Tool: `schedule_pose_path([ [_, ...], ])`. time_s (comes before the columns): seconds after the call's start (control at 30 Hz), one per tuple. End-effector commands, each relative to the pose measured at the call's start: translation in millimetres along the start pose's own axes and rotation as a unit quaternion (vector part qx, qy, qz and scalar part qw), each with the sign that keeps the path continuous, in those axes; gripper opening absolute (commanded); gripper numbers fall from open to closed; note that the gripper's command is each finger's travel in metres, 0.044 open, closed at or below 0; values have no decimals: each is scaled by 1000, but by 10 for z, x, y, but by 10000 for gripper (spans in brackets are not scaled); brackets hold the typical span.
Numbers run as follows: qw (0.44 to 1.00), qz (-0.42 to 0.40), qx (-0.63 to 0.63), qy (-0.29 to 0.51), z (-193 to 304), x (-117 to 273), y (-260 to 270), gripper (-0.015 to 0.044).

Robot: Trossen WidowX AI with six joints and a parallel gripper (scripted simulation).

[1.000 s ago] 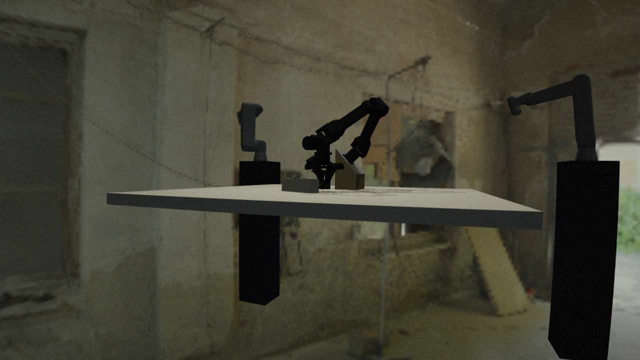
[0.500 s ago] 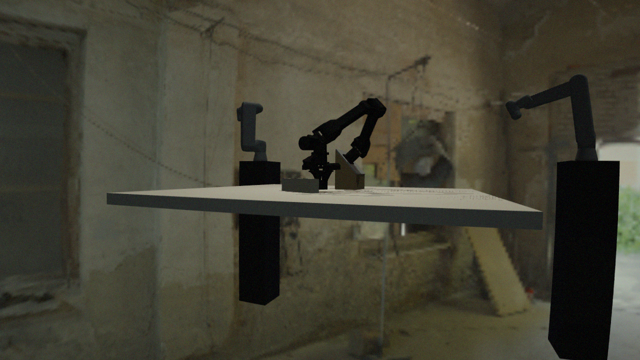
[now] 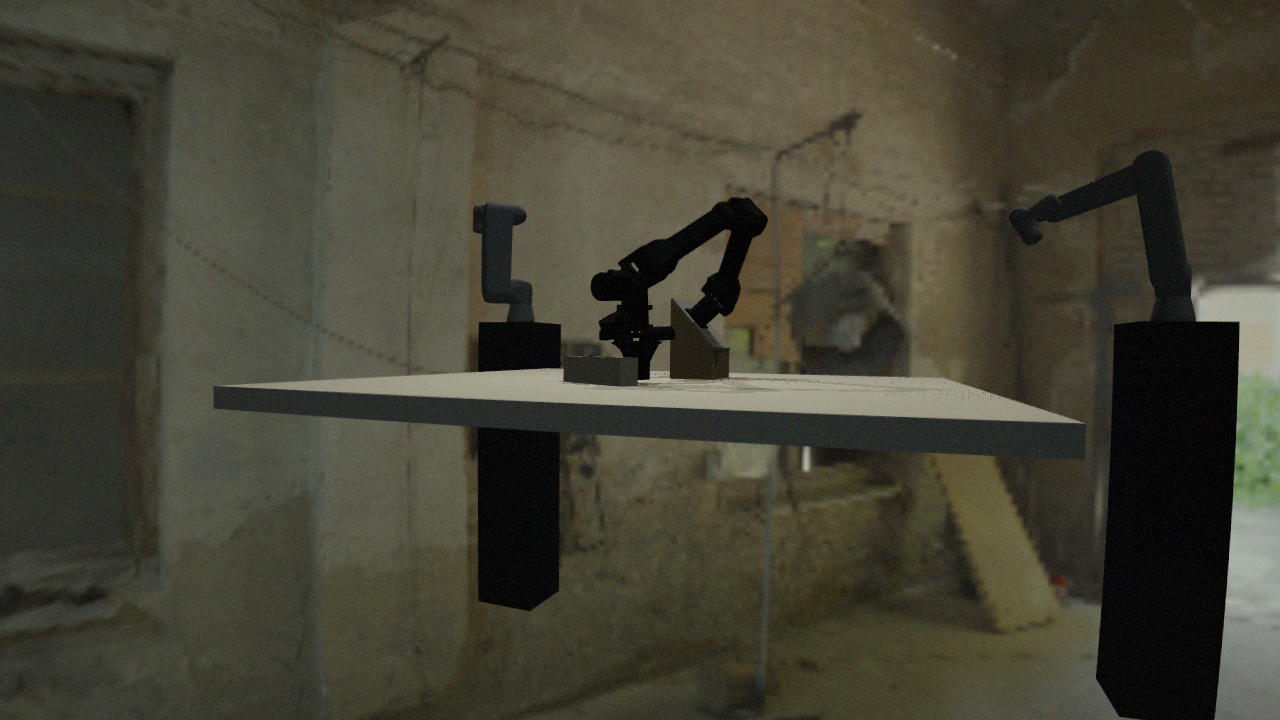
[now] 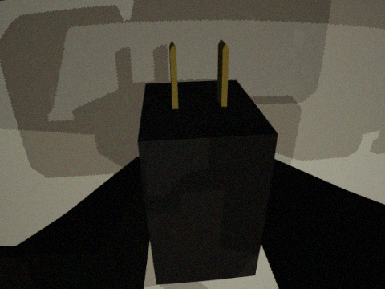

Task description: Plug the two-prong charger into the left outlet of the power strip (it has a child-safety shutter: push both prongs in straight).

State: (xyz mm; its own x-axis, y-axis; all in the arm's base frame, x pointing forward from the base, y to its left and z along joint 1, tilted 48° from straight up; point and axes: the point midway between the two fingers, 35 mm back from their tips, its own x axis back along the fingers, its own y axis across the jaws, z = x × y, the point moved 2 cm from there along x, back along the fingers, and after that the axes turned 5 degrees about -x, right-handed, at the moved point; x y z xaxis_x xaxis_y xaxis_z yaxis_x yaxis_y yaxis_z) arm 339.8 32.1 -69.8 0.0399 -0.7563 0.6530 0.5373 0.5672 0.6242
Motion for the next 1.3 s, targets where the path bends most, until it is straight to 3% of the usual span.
schedule_pose_path([
  [0.0,1000,-2,-5,1,-26,-1,6,0],
  [1.27,1000,-2,-6,1,-115,7,28,0],
])
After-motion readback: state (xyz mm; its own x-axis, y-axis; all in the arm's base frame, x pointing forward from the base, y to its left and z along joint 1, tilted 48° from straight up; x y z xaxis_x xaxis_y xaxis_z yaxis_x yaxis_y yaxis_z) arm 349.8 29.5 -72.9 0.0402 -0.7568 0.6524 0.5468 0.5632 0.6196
